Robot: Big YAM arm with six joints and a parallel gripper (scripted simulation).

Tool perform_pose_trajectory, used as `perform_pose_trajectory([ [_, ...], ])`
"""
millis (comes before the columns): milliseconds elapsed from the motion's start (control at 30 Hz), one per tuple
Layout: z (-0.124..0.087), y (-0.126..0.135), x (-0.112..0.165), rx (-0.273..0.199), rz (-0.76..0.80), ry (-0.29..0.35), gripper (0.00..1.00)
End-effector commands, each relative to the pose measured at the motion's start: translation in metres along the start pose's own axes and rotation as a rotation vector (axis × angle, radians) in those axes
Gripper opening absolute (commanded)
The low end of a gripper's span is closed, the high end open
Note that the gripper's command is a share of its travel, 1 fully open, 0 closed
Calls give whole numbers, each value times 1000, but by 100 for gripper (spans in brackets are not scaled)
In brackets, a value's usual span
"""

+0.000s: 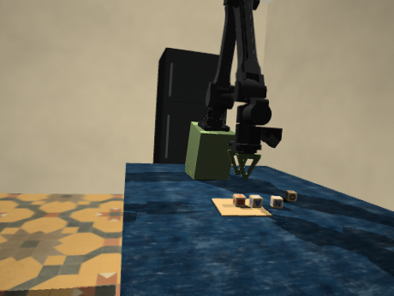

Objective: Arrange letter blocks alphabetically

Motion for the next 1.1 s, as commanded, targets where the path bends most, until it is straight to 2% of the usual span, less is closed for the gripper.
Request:
perform_pose_trajectory([
  [0,5,-10,-4,14,-3,-5,58],
  [1067,45,-9,-5,14,-3,-6,58],
])
Point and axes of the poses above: the point where the finger pads meet when closed, its own z axis out along the fingers, its own y axis across the jaws, x = y × z, the point moved 10 cm from there along -z, back along the fingers, and after that the axes turned 2 degrees about z, right-handed, at the moved point
